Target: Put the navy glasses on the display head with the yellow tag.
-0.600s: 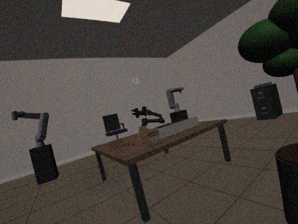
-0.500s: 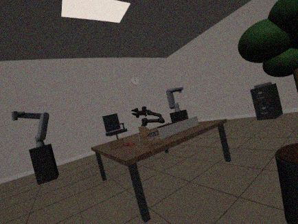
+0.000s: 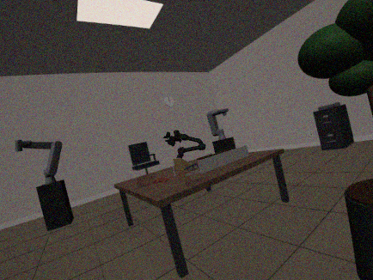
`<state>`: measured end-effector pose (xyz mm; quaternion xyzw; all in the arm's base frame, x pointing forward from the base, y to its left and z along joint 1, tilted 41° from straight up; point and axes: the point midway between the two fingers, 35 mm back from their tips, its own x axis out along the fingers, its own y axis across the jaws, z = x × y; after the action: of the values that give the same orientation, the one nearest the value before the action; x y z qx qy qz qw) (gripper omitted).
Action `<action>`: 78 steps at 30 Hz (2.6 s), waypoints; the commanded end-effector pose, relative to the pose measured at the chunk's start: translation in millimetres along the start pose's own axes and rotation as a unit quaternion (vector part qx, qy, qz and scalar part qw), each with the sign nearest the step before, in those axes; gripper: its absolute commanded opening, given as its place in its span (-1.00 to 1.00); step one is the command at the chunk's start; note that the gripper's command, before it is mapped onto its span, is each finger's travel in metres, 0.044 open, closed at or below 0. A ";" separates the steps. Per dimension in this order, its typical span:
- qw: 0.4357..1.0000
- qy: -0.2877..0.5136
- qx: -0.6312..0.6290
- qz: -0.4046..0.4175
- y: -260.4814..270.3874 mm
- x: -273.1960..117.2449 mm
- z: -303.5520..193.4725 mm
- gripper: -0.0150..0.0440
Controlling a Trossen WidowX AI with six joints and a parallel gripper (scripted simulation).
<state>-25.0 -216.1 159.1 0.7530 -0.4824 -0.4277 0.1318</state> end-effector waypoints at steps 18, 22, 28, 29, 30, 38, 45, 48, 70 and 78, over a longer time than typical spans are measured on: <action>0.740 0.217 -0.410 -0.487 -183.8 66.7 -131.8 0.19; 0.630 0.262 -0.476 -0.554 -243.2 59.3 -145.0 0.19; 0.433 0.319 -0.557 -0.633 -342.1 29.7 -142.4 0.19; 0.398 0.327 -0.567 -0.643 -358.5 22.8 -138.7 0.19; 0.362 0.334 -0.576 -0.652 -374.6 15.4 -133.9 0.19; 0.272 0.348 -0.594 -0.672 -409.5 -6.2 -112.5 0.10; 0.272 0.348 -0.594 -0.672 -409.5 -6.2 -112.5 -0.08; 0.272 0.348 -0.594 -0.672 -409.8 -6.3 -112.4 -0.08; 0.272 0.348 -0.594 -0.672 -436.8 -11.6 -93.2 -0.08; 0.272 0.348 -0.594 -0.673 -446.7 -14.2 -85.2 -0.08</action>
<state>313.5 -2.8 -51.8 0.5973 0.6752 -0.2282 0.3676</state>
